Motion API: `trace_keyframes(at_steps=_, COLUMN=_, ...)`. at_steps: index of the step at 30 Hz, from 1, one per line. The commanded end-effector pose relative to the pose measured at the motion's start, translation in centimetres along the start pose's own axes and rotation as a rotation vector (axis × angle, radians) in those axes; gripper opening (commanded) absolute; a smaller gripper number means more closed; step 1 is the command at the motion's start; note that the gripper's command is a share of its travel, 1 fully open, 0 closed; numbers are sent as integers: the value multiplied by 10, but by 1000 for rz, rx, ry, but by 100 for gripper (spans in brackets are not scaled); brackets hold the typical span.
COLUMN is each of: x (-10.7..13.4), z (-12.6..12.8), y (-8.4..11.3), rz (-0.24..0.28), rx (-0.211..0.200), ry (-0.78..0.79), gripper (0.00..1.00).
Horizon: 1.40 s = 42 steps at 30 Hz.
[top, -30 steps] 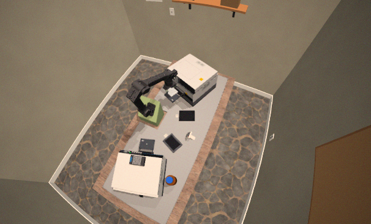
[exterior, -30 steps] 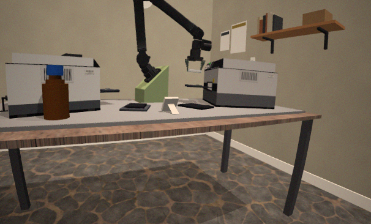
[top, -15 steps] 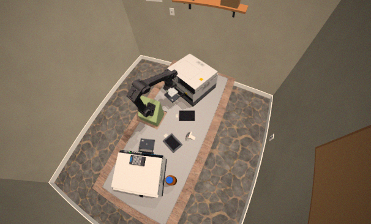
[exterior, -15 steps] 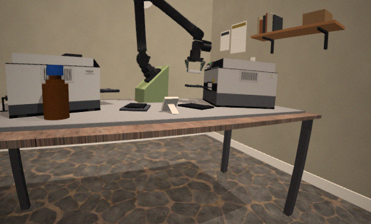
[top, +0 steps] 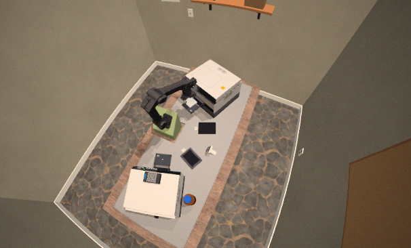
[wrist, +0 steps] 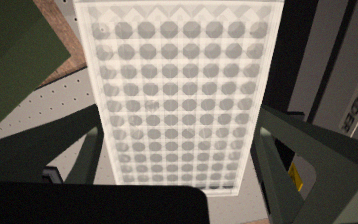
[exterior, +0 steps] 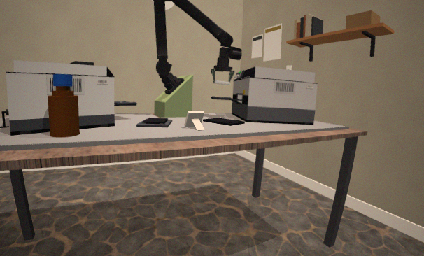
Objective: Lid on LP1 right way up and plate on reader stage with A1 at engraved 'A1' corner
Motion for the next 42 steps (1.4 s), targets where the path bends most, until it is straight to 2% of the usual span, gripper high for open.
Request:
trace_keyframes(at_steps=1, x=5, z=-11, y=12, rz=5, rx=57, ry=-23, gripper=86)
trace_keyframes(at_steps=4, x=4, z=-7, y=2, rz=-8, rx=38, ry=-9, gripper=86)
trace_keyframes(at_steps=9, x=2, z=-4, y=-2, rz=-5, rx=15, ry=11, gripper=86)
trace_keyframes(at_steps=15, x=1, z=-5, y=-6, rz=9, rx=21, ry=-2, gripper=86)
trace_keyframes(at_steps=22, x=2, z=-6, y=-13, rz=-6, rx=24, ry=0, gripper=86)
trace_keyframes(at_steps=35, x=1, z=-6, y=-23, rz=9, rx=26, ry=11, gripper=86)
trace_keyframes(at_steps=42, x=4, z=-6, y=-25, rz=-7, rx=29, ry=1, gripper=86)
Point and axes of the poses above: the point where the finger pads meet when closed, its own y axis back along the fingers, its own z axis across the jaws, x = y × z, the point moved 8 cm from there along y, back along the fingers, and after that the axes turned 13 degrees about y, right-handed, at the moved point
